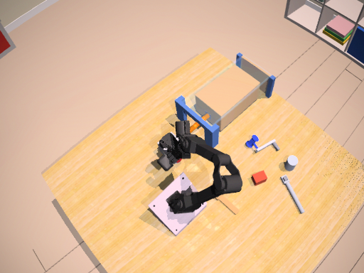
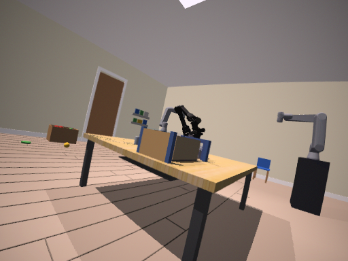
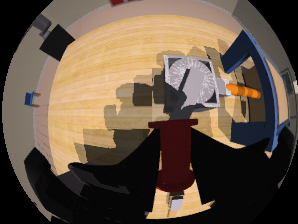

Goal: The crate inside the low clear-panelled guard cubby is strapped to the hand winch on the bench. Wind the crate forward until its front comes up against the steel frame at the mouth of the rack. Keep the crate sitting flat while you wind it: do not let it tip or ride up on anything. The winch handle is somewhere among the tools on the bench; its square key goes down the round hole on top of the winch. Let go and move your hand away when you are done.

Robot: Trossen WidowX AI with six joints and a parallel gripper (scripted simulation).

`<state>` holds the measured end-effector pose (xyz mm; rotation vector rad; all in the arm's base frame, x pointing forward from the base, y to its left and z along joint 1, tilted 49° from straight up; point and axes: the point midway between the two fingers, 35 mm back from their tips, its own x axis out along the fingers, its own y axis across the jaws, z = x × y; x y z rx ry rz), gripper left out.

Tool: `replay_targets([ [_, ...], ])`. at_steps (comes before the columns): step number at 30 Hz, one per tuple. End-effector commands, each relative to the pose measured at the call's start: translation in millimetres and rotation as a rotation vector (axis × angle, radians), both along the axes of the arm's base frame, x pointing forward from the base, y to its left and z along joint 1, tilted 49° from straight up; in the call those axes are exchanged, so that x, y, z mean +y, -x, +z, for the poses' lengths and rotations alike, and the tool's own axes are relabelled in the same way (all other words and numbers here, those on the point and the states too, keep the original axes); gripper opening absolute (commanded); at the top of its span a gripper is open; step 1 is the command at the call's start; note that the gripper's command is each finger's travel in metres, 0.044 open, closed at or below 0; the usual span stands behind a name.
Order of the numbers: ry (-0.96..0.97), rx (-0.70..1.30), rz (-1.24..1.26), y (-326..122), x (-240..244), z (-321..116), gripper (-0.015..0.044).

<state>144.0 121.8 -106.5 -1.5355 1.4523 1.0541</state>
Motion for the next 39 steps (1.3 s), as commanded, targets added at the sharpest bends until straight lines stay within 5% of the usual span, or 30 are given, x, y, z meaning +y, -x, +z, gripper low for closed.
replay_targets([
  [1,0.025,-0.041,0.001,-15.9,-6.5,4.3,0.0],
  [39,0.027,-0.044,0.001,-74.5,-3.3,6.3,0.0],
])
